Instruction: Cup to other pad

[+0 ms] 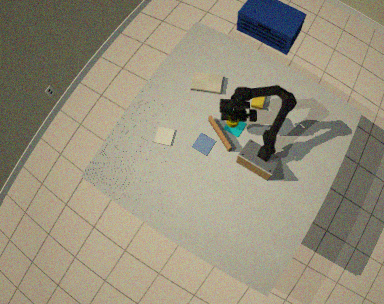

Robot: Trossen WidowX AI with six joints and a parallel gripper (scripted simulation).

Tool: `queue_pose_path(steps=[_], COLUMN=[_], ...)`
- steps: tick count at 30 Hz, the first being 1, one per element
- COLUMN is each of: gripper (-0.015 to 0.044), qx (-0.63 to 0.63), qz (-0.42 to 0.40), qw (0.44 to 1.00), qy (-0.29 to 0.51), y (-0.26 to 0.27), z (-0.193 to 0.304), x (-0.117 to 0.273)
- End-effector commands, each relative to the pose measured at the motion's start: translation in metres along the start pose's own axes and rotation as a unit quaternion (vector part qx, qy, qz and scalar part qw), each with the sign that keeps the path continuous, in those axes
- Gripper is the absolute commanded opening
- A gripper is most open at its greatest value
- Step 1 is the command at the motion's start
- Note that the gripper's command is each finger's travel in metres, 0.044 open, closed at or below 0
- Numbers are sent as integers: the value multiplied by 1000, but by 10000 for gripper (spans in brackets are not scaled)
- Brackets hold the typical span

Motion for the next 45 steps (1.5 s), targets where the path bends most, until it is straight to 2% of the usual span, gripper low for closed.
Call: queue_pose_path(steps=[1,8,45], gripper=[0,0,0], qx=[3,3,3], qz=[1,2,1], qw=[1000,1000,1000], qy=[-2,-2,-2], y=[-9,-21,-21], z=[-4,-8,-9], x=[0,-1,-40])
Point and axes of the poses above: the point midway between the two fingers, 35 mm back from their tips, its own x axis back along the fingers, its own y axis across the jaws, z = x × y, the point moved 9 cm from there along x, back along the fingers, and after that the axes turned 8 degrees about x, right-handed, at the moved point
